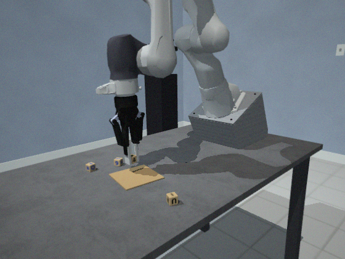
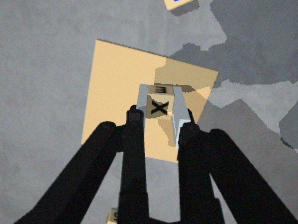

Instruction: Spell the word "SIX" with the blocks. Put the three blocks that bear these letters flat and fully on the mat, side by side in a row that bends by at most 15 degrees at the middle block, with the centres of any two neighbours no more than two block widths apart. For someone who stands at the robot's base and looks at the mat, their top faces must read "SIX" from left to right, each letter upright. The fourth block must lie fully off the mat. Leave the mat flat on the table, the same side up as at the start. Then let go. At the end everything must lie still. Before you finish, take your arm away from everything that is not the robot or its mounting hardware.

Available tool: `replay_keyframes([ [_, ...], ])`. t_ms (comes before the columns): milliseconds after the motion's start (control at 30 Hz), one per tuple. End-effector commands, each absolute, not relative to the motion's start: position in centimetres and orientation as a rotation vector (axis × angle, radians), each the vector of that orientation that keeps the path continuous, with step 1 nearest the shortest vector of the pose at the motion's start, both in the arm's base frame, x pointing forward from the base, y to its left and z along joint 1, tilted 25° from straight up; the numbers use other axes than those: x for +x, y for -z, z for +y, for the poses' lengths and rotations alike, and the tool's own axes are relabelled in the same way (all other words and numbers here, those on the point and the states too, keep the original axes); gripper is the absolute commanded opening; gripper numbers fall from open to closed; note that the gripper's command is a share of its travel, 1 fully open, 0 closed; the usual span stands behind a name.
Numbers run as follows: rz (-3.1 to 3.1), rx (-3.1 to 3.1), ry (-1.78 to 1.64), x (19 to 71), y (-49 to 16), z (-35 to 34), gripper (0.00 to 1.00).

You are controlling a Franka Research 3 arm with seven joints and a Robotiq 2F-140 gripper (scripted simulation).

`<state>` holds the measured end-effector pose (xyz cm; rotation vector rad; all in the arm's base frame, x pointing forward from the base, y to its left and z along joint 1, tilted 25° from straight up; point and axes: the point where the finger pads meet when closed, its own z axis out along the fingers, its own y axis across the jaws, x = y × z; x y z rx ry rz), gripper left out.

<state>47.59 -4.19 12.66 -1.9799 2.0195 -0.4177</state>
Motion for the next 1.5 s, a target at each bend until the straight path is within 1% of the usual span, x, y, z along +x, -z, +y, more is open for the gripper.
replay_keyframes([
  [0, 1.996, -1.969, 0.466, 49.1, -12.2, -4.6, 0.13],
  [367, 1.996, -1.969, 0.466, 49.9, -10.5, -4.7, 0.13],
  [1467, 1.996, -1.969, 0.466, 49.9, -10.5, -4.7, 0.13],
])
